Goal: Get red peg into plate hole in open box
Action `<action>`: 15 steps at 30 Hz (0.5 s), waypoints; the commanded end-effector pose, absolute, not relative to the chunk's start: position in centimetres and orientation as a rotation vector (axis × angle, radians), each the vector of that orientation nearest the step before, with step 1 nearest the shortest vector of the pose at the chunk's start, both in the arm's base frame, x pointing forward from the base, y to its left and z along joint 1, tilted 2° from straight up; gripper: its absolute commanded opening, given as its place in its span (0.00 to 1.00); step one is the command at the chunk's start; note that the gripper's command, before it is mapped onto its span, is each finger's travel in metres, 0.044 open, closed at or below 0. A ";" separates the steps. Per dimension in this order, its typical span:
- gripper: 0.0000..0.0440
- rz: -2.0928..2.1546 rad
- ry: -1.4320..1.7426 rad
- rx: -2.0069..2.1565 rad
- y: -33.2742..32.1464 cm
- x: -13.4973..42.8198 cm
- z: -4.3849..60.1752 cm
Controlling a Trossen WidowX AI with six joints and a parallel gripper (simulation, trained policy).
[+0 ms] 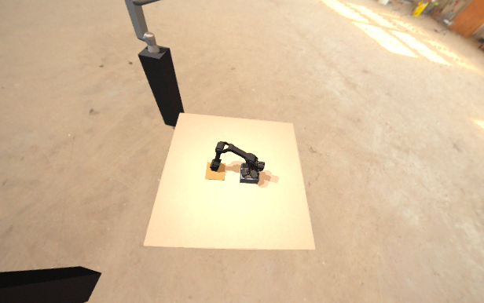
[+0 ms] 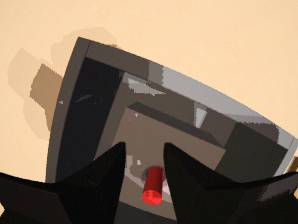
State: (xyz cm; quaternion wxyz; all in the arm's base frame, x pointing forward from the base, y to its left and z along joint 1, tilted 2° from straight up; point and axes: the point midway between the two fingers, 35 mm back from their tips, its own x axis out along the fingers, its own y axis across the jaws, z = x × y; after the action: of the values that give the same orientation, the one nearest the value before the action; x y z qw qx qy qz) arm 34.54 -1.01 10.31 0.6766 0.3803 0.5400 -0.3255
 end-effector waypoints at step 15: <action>0.26 -0.780 1.267 0.844 -4.3 36.0 9.7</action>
State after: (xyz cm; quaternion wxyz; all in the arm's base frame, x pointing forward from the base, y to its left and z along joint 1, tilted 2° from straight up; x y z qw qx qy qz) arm 35.80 -3.46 9.94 0.6560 0.3771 0.5605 -0.3365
